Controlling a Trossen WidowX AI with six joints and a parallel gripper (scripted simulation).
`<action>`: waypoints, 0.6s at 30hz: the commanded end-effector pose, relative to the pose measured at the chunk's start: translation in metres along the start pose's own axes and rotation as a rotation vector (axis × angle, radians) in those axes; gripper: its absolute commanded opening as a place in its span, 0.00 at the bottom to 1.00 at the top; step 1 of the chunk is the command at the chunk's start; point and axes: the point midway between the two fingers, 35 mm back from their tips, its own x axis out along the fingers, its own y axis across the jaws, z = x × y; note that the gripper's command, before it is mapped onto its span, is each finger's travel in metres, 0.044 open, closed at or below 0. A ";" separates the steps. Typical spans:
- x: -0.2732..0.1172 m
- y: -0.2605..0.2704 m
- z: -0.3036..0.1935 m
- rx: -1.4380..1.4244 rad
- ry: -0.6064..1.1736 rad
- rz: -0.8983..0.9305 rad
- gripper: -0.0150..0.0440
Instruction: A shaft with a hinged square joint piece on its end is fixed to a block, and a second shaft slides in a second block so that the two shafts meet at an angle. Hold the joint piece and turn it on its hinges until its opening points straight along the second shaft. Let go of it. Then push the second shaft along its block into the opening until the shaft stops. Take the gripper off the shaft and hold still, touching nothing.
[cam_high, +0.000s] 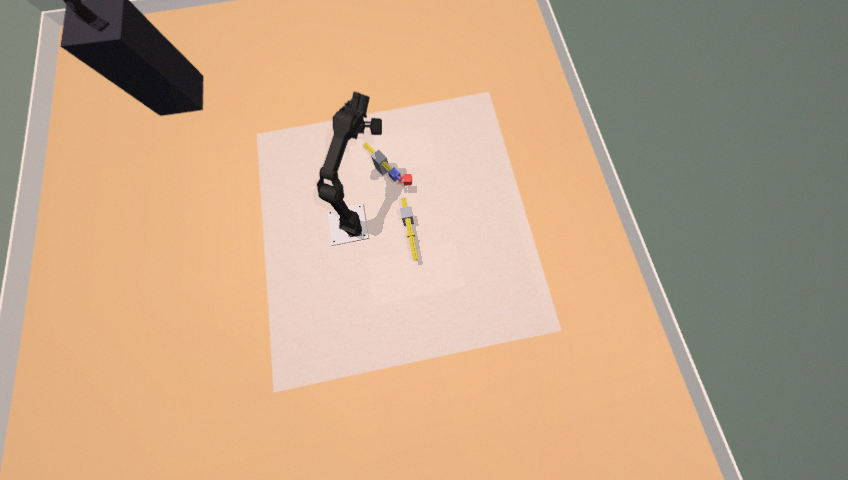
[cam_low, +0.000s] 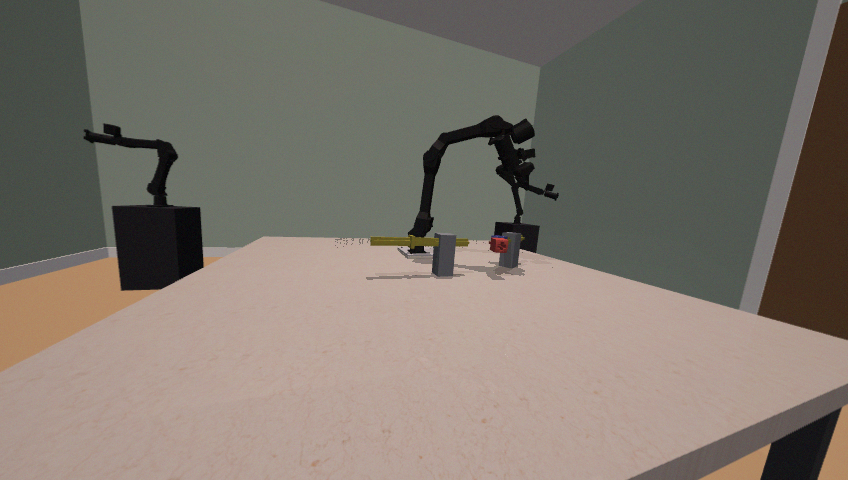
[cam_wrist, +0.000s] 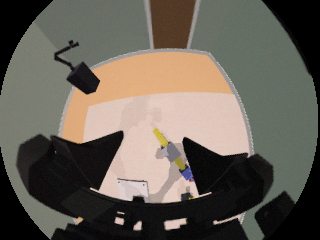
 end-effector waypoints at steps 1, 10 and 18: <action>0.003 -0.029 -0.006 0.116 0.035 -0.056 1.00; 0.007 -0.095 -0.026 0.384 0.111 -0.180 1.00; 0.005 -0.145 -0.051 0.589 0.167 -0.272 1.00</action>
